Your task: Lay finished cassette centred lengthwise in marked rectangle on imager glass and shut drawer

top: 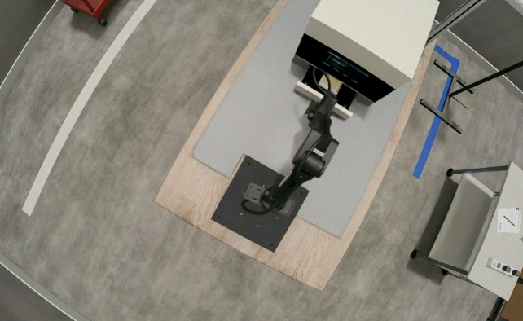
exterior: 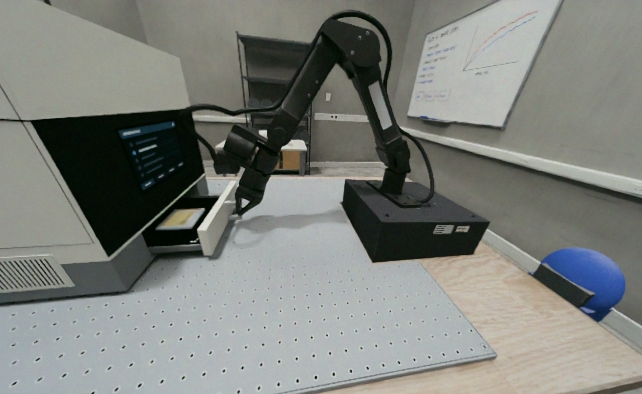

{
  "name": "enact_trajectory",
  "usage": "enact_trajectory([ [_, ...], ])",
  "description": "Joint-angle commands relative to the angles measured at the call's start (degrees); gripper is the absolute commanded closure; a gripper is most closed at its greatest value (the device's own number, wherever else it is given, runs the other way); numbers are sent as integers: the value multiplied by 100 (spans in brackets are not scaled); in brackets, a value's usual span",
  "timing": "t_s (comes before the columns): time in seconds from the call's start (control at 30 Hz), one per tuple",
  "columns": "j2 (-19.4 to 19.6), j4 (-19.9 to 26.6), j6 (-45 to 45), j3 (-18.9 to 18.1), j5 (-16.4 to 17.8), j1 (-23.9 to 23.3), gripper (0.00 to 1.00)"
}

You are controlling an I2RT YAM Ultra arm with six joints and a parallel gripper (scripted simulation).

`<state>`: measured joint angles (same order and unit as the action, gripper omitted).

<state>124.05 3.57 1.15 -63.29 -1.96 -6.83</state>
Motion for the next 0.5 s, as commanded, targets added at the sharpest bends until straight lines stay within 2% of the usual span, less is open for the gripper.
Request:
enact_trajectory([
  [0.0,82,-258,33,-200,35,-57,100],
  [0.13,82,-258,33,-200,35,-57,100],
  [0.17,64,-549,55,190,51,-55,100],
  [0.27,16,-1382,76,608,62,-58,100],
  [0.43,99,-1522,80,575,71,-61,100],
  [0.47,102,-1569,61,342,48,-65,100],
])
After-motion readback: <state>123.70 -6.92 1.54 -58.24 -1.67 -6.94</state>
